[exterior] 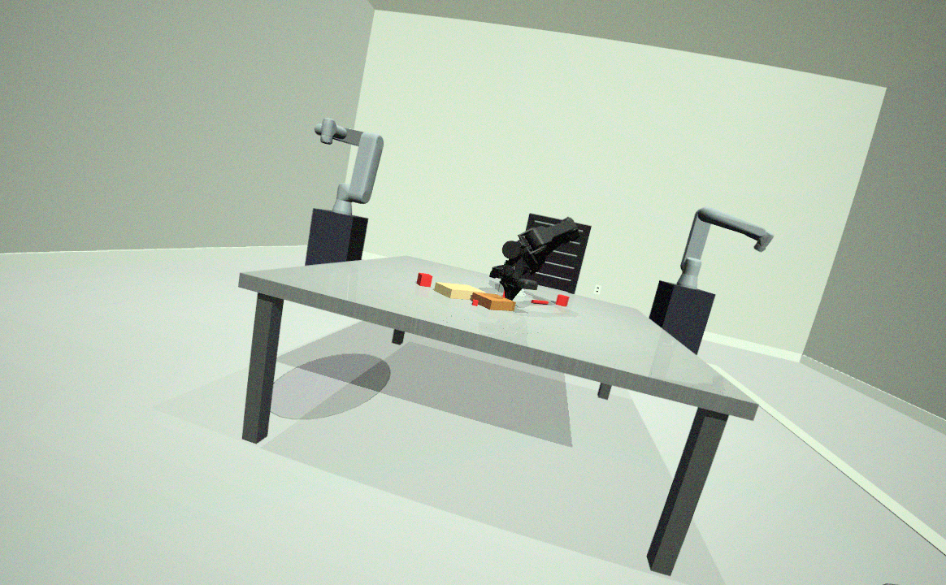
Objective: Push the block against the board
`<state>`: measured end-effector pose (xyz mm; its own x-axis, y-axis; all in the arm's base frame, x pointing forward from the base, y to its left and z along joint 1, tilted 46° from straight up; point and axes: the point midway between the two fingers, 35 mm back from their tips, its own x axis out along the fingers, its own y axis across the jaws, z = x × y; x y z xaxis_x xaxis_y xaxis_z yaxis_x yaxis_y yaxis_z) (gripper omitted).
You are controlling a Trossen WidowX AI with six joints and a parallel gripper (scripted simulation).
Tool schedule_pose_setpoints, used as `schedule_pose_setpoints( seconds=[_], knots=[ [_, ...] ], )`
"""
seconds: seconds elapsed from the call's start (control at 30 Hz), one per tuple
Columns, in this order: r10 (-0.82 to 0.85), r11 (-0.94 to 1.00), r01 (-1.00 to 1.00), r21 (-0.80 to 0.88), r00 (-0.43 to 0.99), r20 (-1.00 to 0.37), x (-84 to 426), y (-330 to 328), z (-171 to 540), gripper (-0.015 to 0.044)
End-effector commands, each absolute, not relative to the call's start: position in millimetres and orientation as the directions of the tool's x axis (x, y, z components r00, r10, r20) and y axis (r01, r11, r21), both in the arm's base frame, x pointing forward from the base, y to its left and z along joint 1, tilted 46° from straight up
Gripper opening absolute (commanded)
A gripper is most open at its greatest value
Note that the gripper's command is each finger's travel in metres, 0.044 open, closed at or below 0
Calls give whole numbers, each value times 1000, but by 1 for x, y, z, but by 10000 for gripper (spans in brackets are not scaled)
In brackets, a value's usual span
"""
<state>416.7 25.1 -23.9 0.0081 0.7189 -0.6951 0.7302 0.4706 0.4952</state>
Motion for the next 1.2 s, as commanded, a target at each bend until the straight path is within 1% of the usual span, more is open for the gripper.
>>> schedule_pose_setpoints(
  seconds=[0.0, 0.37, 1.17],
  knots=[
    [715, 480, 726, 493, 2, -699, 420, 24, -30, 0],
    [715, 480, 725, 494, 2, -699, 423, 20, -35, 0],
    [717, 479, 726, 493, 1, -697, 398, 41, -14, 0]
  ],
)
